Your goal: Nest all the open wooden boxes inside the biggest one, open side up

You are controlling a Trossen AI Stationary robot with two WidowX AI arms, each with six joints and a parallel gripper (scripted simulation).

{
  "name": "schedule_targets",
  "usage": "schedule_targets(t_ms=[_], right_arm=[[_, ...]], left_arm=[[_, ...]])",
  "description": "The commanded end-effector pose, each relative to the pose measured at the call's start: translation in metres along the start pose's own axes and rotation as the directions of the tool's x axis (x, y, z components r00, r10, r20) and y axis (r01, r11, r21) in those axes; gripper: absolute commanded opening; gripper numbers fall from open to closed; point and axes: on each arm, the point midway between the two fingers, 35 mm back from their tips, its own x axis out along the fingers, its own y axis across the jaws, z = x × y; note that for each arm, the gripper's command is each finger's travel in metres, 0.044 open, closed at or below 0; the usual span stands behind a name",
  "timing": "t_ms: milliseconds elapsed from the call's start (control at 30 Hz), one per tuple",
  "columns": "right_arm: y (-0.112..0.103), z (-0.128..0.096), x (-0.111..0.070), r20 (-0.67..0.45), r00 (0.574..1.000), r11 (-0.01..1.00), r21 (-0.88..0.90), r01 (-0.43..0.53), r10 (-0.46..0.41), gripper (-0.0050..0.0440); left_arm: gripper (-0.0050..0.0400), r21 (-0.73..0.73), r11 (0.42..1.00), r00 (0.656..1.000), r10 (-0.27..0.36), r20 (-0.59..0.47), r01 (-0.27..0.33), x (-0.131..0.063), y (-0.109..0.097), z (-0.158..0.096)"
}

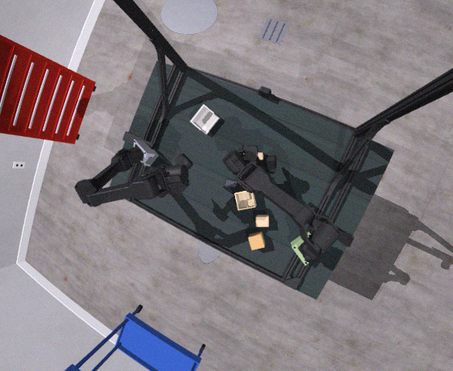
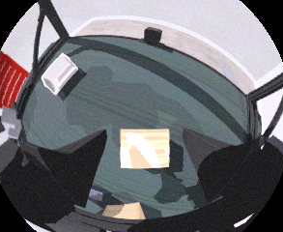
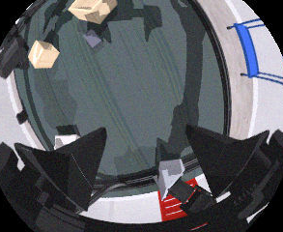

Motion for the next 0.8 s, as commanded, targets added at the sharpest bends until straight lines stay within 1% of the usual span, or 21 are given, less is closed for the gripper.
schedule_targets(t_ms=[0, 100, 167, 233, 300, 333, 767], right_arm=[[0.000, 0.000, 0.000, 0.002, 1.000, 1.000, 0.000, 0.001, -0.001, 0.0400], [0.000, 0.000, 0.000, 0.002, 1.000, 1.000, 0.000, 0.001, -0.001, 0.0400], [0.000, 0.000, 0.000, 0.002, 1.000, 1.000, 0.000, 0.001, -0.001, 0.0400], [0.000, 0.000, 0.000, 0.002, 1.000, 1.000, 0.000, 0.001, -0.001, 0.0400], [0.000, 0.000, 0.000, 0.002, 1.000, 1.000, 0.000, 0.001, -0.001, 0.0400], [0.000, 0.000, 0.000, 0.002, 1.000, 1.000, 0.000, 0.001, -0.001, 0.0400], [0.000, 0.000, 0.000, 0.002, 1.000, 1.000, 0.000, 0.001, -0.001, 0.0400]], left_arm=[[0.0400, 0.013, 1.000, 0.999, -0.001, 0.052, 0.001, -0.006, -0.005, 0.001], [0.0400, 0.013, 1.000, 0.999, -0.001, 0.053, 0.001, -0.006, -0.005, 0.001], [0.0400, 0.013, 1.000, 0.999, -0.001, 0.053, 0.001, 0.001, -0.004, -0.002], [0.0400, 0.013, 1.000, 0.999, -0.001, 0.053, 0.001, 0.001, -0.004, -0.002], [0.0400, 0.013, 1.000, 0.999, -0.001, 0.053, 0.001, 0.012, -0.002, -0.007], [0.0400, 0.013, 1.000, 0.999, -0.001, 0.053, 0.001, 0.013, -0.002, -0.008], [0.0400, 0.012, 1.000, 0.998, -0.001, 0.055, 0.000, 0.015, -0.002, -0.009]])
